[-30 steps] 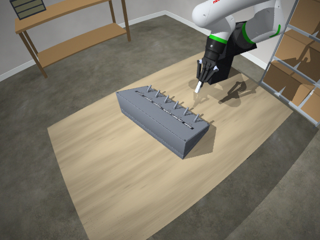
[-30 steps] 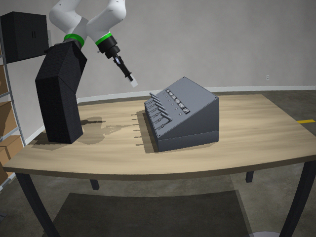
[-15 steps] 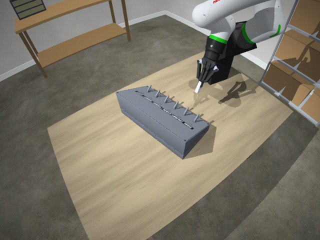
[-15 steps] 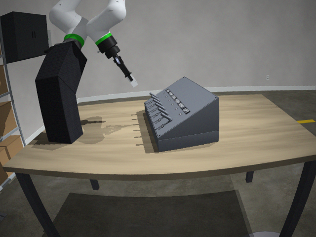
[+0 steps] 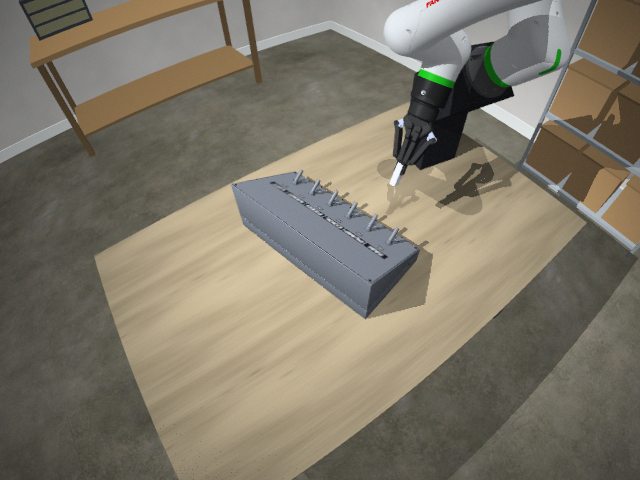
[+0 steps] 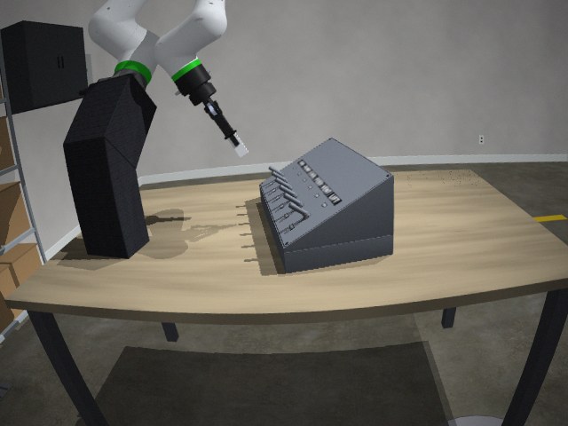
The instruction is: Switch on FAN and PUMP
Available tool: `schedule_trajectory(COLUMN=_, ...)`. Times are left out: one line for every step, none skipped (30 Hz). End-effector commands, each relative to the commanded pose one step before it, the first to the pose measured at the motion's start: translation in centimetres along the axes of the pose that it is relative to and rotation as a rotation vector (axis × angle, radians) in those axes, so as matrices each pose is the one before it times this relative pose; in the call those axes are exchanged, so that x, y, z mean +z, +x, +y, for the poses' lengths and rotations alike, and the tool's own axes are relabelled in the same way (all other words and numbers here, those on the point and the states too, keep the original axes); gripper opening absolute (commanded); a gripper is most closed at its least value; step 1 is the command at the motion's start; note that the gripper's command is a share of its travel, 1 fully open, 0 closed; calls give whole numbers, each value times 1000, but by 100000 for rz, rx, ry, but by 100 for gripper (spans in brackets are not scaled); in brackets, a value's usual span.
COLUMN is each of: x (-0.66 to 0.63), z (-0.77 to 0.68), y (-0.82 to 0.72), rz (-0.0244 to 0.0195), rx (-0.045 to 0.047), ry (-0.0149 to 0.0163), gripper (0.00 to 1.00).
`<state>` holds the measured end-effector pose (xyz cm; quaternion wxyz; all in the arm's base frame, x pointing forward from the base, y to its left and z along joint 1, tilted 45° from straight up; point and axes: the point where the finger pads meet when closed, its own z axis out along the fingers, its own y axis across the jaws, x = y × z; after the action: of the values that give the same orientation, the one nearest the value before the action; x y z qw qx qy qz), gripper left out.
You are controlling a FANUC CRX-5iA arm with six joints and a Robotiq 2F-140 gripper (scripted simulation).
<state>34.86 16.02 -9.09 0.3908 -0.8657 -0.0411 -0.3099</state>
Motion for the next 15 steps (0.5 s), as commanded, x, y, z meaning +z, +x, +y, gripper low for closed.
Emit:
schedule_trajectory(x=159, z=18, y=5, rz=10, rx=-16, ry=-25, gripper=0)
schedule_trajectory(x=84, z=0, y=0, rz=2, rx=-1, ry=1, gripper=0)
schedule_trajectory(x=98, z=0, y=-1, rz=2, rx=-1, ry=1, gripper=0)
schedule_trajectory(x=0, z=0, y=0, rz=0, rx=0, ry=0, gripper=0)
schedule_trajectory(x=0, z=0, y=0, rz=0, rx=0, ry=0, gripper=0)
schedule_trajectory(x=115, z=0, y=0, rz=1, rx=-1, ry=1, gripper=0)
schedule_trajectory(x=132, z=-1, y=1, rz=1, rx=0, ry=1, gripper=0)
schedule_trajectory(x=147, z=-1, y=0, rz=0, rx=0, ry=0, gripper=0)
schedule_trajectory(x=163, z=0, y=-1, rz=-1, rx=0, ry=-2, gripper=0)
schedule_trajectory(x=180, z=-1, y=1, rz=1, rx=0, ry=2, gripper=0)
schedule_trajectory(x=195, z=-1, y=0, rz=0, rx=0, ry=0, gripper=0)
schedule_trajectory(x=210, z=-1, y=0, rz=0, rx=0, ry=0, gripper=0)
schedule_trajectory(x=225, z=-1, y=1, rz=0, rx=0, ry=1, gripper=0)
schedule_trajectory(x=239, z=-1, y=-1, rz=-1, rx=0, ry=-1, gripper=0)
schedule_trajectory(x=253, z=-1, y=1, rz=1, rx=0, ry=1, gripper=0)
